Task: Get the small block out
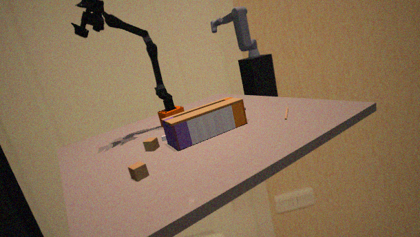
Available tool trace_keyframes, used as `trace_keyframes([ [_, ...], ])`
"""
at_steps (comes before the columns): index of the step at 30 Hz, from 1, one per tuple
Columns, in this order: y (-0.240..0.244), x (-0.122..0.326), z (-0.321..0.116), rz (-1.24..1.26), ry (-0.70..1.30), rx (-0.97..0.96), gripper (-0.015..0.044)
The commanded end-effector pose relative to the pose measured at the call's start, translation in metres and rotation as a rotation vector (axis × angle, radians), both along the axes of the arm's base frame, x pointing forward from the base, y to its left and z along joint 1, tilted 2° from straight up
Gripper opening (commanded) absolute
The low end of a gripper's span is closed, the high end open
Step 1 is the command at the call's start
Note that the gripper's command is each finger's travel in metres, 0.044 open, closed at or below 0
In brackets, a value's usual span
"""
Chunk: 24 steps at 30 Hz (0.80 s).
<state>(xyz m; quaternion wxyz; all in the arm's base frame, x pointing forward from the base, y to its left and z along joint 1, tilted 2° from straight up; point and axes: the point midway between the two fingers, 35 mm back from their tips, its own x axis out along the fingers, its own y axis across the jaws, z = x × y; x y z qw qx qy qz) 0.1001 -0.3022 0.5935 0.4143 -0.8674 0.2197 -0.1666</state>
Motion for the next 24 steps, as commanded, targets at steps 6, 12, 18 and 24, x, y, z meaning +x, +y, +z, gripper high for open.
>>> trace_keyframes([
  [6,-0.017,0.047,-0.029,0.069,-0.056,0.184,0.04],
  [12,-0.019,0.118,-0.079,0.144,-0.07,0.452,0.04],
  [18,0.005,0.19,-0.14,0.186,-0.012,0.739,0.04],
  [24,0.054,0.254,-0.212,0.187,0.145,0.98,0.04],
])
